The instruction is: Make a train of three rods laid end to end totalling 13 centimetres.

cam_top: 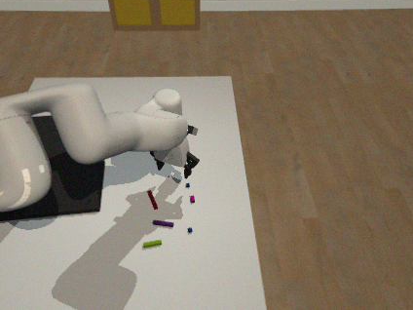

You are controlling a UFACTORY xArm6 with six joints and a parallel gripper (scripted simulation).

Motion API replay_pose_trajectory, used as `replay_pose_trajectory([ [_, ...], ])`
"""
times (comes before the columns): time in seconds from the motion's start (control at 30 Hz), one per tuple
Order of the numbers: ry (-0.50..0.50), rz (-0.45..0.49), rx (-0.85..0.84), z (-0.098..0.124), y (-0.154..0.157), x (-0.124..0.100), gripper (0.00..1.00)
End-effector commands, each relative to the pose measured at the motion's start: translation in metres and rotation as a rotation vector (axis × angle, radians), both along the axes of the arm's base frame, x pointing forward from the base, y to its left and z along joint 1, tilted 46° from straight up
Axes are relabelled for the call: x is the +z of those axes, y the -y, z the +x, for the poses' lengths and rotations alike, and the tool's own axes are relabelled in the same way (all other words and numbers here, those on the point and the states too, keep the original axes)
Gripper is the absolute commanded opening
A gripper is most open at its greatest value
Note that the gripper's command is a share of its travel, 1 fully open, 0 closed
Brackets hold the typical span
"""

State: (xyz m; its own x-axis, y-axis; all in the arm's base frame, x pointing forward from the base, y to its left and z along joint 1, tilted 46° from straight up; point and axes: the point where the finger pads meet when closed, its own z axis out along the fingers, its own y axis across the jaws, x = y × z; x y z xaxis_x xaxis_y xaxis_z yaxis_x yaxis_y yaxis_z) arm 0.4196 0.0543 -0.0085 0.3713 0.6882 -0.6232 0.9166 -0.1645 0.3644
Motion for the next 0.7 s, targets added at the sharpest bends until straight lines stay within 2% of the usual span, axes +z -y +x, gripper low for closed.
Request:
replay_pose_trajectory([
  [0.0,-0.121,-0.019,0.112,-0.004,-0.001,0.0,1.0],
  [0.37,-0.38,-0.072,0.364,-0.017,0.0,-0.001,1.0],
  [0.43,-0.38,-0.072,0.364,-0.017,0.0,-0.001,1.0],
  [0.47,-0.442,-0.085,0.424,-0.02,0.001,-0.002,1.0],
  [0.67,-0.567,-0.111,0.546,-0.026,0.002,-0.002,1.0],
])
